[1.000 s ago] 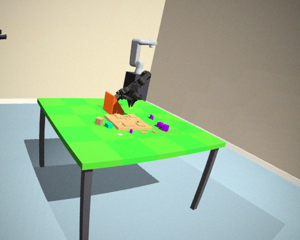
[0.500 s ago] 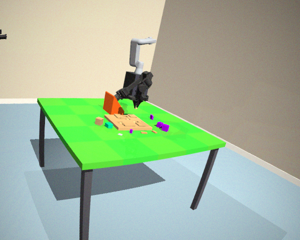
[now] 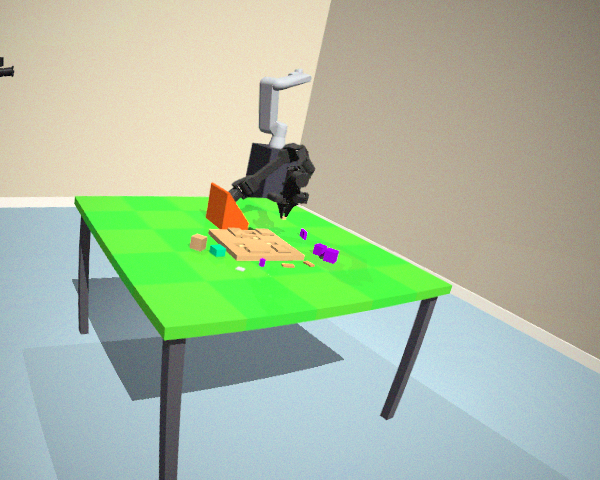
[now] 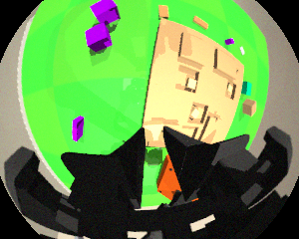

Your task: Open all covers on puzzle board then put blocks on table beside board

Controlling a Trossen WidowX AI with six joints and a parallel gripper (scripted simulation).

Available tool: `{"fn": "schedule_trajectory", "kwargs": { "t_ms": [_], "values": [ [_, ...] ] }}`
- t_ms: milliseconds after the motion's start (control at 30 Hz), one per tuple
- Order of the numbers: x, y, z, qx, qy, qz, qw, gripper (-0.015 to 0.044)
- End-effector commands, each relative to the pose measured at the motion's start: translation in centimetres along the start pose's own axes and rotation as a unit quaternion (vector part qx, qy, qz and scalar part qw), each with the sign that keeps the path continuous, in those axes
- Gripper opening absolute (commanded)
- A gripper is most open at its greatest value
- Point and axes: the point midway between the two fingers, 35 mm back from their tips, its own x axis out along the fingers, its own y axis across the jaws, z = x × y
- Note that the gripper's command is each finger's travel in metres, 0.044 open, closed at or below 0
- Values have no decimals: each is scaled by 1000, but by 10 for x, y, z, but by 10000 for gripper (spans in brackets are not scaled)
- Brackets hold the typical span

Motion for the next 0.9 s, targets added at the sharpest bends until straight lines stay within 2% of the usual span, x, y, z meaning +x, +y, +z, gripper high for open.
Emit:
{"fn": "schedule_trajectory", "kwargs": {
  "t_ms": [0, 533, 867],
  "values": [
    [-2, 14, 3, -3, -3, 2, 1000, 80],
    [-3, 74, 12, -5, -3, 19, 1000, 80],
    [7, 76, 14, -6, -2, 18, 1000, 80]
  ]
}}
